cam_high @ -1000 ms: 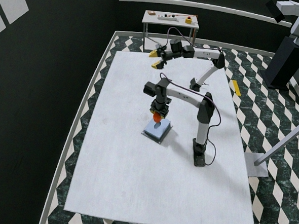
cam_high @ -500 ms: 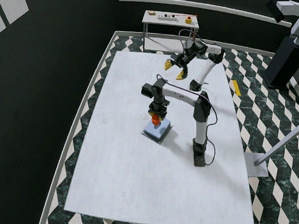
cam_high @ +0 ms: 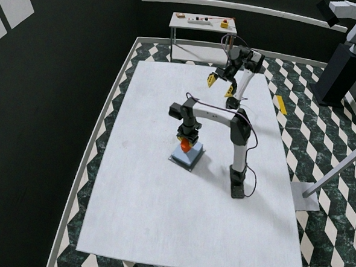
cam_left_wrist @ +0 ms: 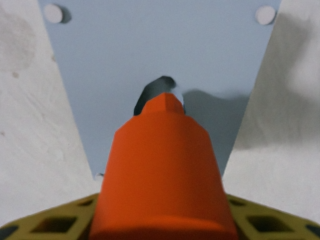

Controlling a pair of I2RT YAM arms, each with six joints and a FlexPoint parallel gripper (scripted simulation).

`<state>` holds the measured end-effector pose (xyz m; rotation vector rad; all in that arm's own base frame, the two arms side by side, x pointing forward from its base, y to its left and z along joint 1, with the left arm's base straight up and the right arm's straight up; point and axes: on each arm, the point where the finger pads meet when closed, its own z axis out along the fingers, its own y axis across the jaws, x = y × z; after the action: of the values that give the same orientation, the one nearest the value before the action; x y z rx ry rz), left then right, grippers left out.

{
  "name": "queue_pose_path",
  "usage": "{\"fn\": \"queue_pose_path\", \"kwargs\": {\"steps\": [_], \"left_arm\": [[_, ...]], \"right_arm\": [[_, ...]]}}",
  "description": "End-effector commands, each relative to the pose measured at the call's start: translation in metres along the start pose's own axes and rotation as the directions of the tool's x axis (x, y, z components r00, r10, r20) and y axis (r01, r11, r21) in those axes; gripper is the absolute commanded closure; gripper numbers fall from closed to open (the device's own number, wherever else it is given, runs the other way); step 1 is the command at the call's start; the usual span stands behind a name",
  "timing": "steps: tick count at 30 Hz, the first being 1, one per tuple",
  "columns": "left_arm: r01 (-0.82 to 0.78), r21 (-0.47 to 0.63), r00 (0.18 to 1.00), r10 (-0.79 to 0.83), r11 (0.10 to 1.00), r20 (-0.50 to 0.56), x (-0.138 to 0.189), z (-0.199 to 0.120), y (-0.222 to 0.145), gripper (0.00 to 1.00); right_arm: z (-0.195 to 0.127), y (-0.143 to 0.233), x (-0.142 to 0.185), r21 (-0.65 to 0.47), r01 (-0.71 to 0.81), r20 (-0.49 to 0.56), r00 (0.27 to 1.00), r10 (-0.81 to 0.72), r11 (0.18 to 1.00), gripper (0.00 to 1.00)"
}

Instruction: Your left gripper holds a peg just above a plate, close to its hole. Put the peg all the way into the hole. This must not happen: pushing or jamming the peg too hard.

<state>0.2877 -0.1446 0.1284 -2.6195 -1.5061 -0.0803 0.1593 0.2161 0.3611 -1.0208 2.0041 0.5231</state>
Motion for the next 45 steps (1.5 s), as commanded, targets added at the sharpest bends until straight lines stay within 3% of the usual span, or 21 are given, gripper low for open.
{"fn": "queue_pose_path", "kwargs": {"steps": [1, 45], "left_arm": [[0.006, -0.073, 1.000, -0.007, 0.997, -0.009, -0.001, -0.012, 0.004, 0.66], [0.005, -0.077, 1.000, -0.006, 0.997, -0.003, -0.003, -0.004, 0.003, 0.66]], "right_arm": [[-0.011, -0.001, -0.010, 0.014, -0.009, 0.033, 0.999, 0.009, 1.000, 0.00], [-0.008, -0.001, -0.006, 0.010, -0.004, 0.019, 1.000, 0.004, 1.000, 0.00]]}}
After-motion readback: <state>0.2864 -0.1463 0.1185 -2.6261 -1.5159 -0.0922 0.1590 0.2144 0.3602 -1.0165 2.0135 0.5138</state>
